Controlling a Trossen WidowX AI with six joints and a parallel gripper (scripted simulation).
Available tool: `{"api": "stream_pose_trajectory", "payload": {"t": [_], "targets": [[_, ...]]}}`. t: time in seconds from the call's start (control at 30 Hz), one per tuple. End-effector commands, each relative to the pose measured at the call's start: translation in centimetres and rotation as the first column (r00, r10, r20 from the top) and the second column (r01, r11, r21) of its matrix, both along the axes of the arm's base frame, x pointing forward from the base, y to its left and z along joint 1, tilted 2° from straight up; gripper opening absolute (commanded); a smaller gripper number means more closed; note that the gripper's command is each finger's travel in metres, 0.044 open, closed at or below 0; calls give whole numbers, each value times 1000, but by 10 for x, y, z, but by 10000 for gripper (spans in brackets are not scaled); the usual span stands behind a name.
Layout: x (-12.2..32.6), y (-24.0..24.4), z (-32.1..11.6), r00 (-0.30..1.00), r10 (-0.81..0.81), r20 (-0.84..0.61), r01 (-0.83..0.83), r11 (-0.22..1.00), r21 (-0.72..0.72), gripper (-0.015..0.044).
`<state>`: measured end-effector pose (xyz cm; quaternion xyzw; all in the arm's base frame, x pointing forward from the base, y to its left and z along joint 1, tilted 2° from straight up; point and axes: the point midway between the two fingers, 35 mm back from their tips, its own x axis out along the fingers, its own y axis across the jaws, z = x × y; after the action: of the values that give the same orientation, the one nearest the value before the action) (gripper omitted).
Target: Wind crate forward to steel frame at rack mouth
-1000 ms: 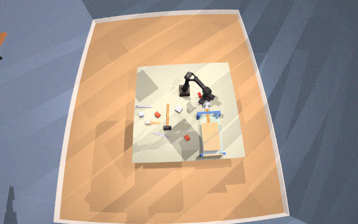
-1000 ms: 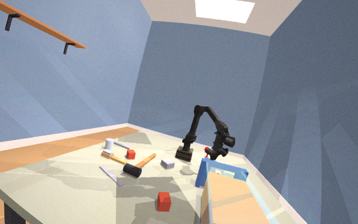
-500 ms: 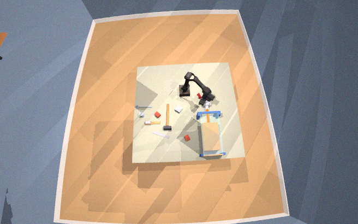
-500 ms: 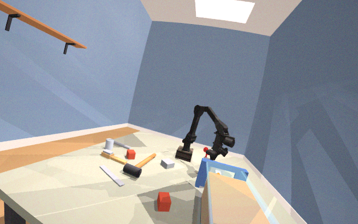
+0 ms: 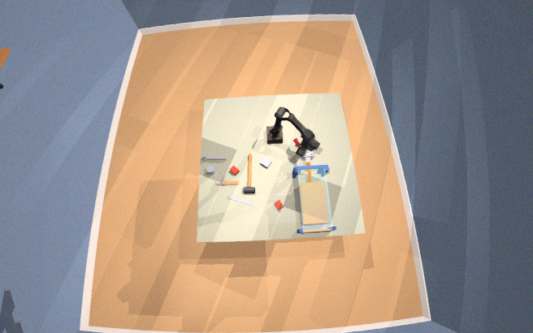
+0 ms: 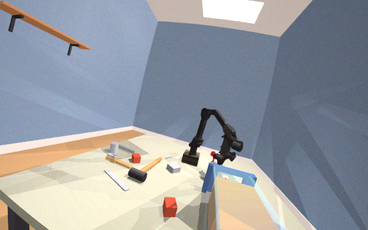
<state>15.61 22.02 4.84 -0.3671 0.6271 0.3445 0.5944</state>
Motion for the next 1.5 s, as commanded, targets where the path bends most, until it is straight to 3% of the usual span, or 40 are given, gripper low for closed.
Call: {"api": "stream_pose_trajectory", "payload": {"t": [0.0, 0.6, 1.47], "targets": [[-1, 1, -4, 1000, -13, -9, 13, 1000, -1, 0], [-5, 3, -4, 992, -125, -8, 125, 992, 2, 0], [-5, 3, -4, 993, -120, -8, 120, 993, 2, 0]]}}
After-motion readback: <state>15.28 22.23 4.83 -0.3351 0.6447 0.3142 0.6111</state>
